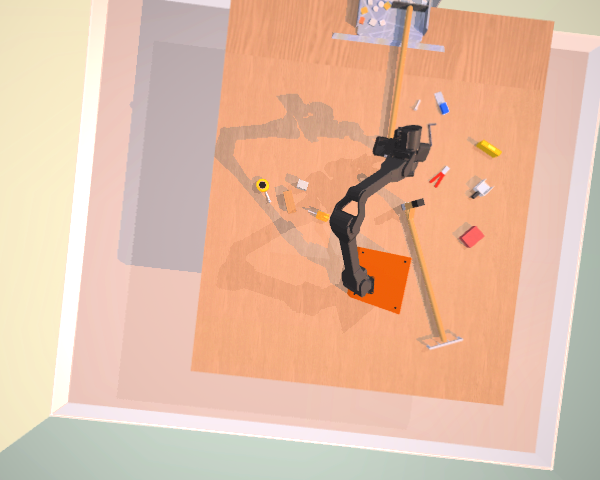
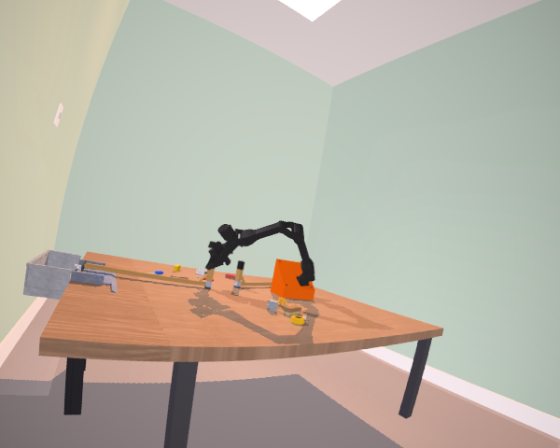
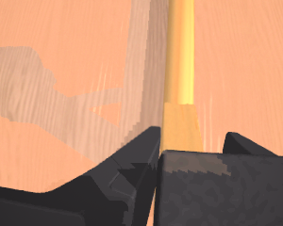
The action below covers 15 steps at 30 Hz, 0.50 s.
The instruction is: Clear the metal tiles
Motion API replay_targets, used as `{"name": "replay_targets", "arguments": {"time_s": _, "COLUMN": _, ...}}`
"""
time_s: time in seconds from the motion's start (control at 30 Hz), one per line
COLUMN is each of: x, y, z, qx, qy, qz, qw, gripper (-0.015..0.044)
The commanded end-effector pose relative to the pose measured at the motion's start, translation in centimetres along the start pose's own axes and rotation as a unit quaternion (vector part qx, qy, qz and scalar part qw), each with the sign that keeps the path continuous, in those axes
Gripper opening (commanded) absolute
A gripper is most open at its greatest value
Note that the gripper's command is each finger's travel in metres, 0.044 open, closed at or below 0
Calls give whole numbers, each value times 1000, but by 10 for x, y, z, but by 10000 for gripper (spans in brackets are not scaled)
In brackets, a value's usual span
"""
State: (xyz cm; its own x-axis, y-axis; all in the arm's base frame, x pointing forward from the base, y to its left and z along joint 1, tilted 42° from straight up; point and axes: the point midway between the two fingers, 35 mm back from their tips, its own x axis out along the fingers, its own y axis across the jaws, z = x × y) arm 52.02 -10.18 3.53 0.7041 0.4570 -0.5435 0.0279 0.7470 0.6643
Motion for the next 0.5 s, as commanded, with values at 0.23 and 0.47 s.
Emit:
{"name": "replay_targets", "arguments": {"time_s": 0.23, "x": 9, "y": 3, "z": 17, "qx": -2, "qy": -7, "qz": -1, "qw": 1000, "gripper": 0}}
{"name": "replay_targets", "arguments": {"time_s": 0.47, "x": 15, "y": 4, "z": 24, "qx": -2, "qy": -7, "qz": -1, "qw": 1000, "gripper": 0}}
